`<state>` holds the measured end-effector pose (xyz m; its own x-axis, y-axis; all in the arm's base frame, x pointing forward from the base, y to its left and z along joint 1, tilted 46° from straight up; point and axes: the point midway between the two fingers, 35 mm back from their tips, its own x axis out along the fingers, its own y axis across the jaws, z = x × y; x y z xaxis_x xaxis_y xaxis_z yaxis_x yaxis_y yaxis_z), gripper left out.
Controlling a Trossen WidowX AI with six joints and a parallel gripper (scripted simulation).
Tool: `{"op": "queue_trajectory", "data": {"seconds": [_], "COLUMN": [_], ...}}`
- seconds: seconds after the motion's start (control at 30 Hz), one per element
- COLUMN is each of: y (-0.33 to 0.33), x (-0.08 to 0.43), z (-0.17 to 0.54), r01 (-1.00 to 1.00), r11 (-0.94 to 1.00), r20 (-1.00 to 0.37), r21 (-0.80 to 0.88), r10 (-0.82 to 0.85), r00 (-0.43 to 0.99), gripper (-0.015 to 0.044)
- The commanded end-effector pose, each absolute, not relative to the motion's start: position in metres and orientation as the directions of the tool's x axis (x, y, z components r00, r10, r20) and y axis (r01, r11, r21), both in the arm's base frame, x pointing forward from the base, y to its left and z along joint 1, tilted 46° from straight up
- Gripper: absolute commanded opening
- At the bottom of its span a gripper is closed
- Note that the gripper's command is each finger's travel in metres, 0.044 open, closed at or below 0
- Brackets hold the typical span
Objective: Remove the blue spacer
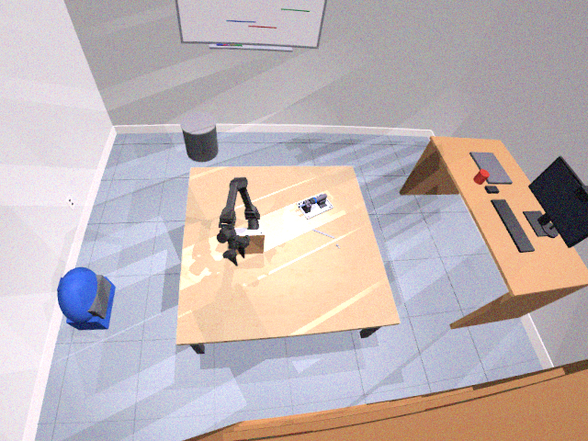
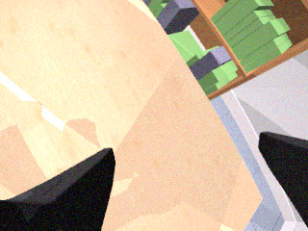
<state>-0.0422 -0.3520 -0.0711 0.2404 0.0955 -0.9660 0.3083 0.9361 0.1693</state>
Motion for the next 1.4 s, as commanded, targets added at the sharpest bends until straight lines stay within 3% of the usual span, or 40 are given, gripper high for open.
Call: {"op": "queue_trajectory", "data": {"seconds": [0.0,0.13,0.43,0.83,1.1,1.37], "y": [-0.352,-0.355,-0.333,-0.211,-0.086,0.053], "x": [-0.041,-0.007,0.139,0.303,0.362,0.367], "z": [-0.071,-0.064,-0.025,0.041,0.083,0.127], "r01": [0.306,0.251,0.041,-0.203,-0.345,-0.459], "r11": [0.937,0.952,0.978,0.935,0.850,0.712], "r20": [-0.966,-0.962,-0.938,-0.889,-0.838,-0.767], "r21": [0.170,0.175,0.205,0.290,0.398,0.531], "r10": [0.096,0.112,0.185,0.342,0.490,0.634], "r00": [0.241,0.249,0.292,0.305,0.241,0.096], "gripper": [0.0426,0.0440,0.0440,0.0440,0.0440,0.0440]}}
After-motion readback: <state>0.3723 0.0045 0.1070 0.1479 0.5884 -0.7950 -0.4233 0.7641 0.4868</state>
